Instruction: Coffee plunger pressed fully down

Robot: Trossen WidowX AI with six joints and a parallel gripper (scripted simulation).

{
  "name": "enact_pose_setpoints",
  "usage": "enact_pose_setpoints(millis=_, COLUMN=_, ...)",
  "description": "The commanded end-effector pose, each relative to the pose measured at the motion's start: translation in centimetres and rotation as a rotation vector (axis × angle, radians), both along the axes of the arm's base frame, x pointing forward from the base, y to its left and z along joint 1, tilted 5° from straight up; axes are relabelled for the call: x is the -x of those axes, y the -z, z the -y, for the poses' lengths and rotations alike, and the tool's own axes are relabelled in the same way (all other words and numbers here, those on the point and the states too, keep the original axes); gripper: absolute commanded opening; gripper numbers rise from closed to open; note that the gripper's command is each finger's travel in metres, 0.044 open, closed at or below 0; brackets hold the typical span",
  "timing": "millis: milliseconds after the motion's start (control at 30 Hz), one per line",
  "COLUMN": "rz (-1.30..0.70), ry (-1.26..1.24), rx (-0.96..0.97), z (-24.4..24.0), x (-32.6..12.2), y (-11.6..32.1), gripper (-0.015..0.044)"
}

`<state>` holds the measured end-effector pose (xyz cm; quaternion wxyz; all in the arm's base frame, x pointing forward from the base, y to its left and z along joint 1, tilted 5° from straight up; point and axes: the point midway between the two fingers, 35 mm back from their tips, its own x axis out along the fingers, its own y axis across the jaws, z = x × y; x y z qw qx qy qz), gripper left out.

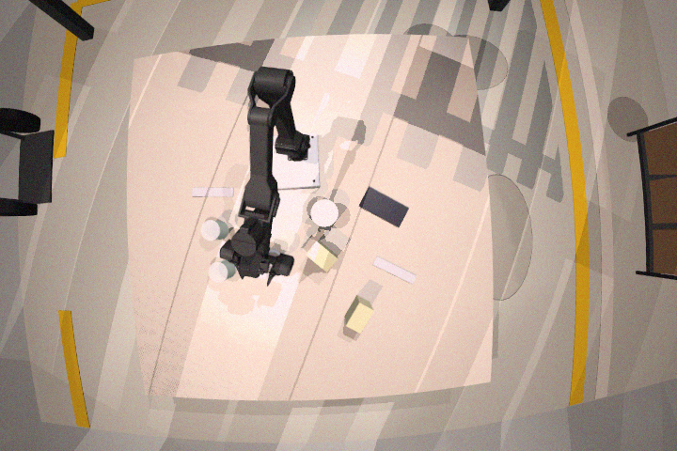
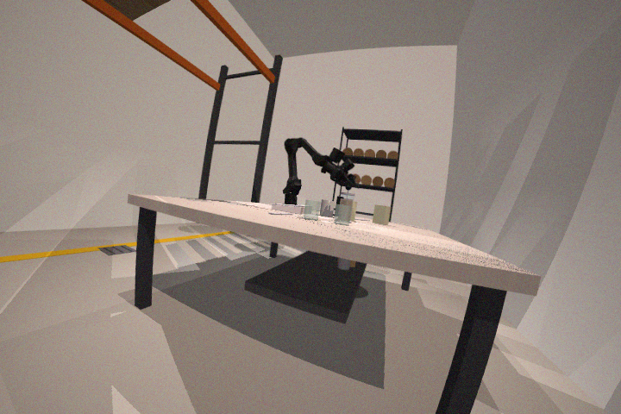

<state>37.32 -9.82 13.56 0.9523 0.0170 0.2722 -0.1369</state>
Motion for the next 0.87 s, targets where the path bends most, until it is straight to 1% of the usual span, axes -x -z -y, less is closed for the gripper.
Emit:
enact_pose_setpoints(millis=0, rz=-0.001, ry=0.0, rx=0.0, z=0.0, x=0.0, y=0.0, gripper=0.0439)
enact_pose_setpoints(millis=100, rz=-0.001, ry=0.0, rx=0.0, z=0.0, x=0.0, y=0.0, gripper=0.044)
enact_pose_setpoints(millis=167, rz=-0.003, ry=0.0, rx=0.0, z=-0.1, x=0.1, y=-0.8, gripper=0.044)
enact_pose_setpoints(millis=400, rz=-0.021, ry=-0.004, rx=0.0, z=-1.3, x=2.6, y=-7.8, gripper=0.044)
enact_pose_setpoints(millis=833, rz=-0.022, ry=-0.001, rx=0.0, z=-1.3, x=2.7, y=-7.5, gripper=0.044)
